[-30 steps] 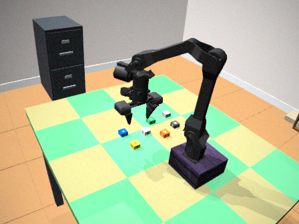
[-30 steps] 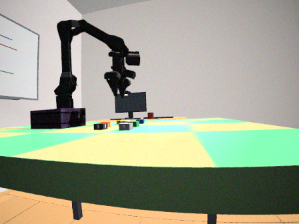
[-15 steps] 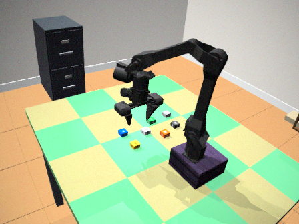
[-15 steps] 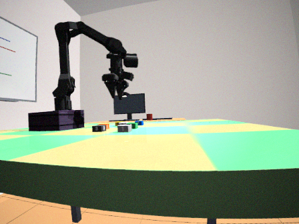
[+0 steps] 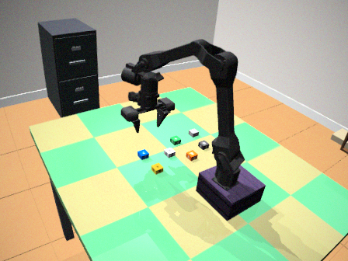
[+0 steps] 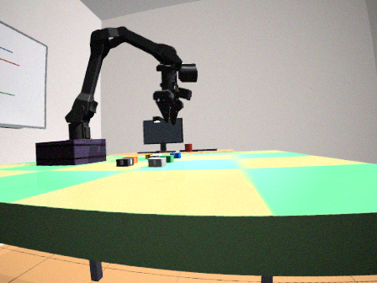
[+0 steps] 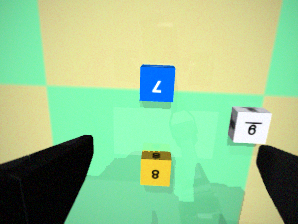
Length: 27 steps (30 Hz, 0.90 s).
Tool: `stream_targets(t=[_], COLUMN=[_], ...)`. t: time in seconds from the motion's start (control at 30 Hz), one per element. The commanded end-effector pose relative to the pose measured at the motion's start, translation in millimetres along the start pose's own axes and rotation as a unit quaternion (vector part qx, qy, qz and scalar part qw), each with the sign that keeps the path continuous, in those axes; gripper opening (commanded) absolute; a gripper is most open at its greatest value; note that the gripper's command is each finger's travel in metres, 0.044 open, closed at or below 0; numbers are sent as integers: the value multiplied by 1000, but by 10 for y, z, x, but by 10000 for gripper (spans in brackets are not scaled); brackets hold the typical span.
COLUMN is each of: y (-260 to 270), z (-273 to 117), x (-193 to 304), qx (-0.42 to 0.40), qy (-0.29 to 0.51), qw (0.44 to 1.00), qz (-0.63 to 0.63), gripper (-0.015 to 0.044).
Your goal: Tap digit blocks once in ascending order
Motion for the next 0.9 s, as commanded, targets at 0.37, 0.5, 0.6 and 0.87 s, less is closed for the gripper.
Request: stream_targets(t=[0.37, 0.5, 0.6, 0.87], y=[1, 1, 1, -1052], z=[-6, -6, -6, -15], x=[-97, -97, -97, -357], qx=[0, 0, 0, 5], qy=[-2, -2, -2, -3], qw=[1000, 1000, 1000, 1000], qz=[-4, -4, -4, -4], gripper=[400, 400, 400, 400])
Point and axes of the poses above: the point midway between the two fingers, 35 mm back from their tips, its own z axis out along the fingers, its own y axis across the jaws, x = y × z, the point moved 3 cm from there along -z, back along the fingers, and after that the axes turned 3 degrees about z, right-handed, at the moved point
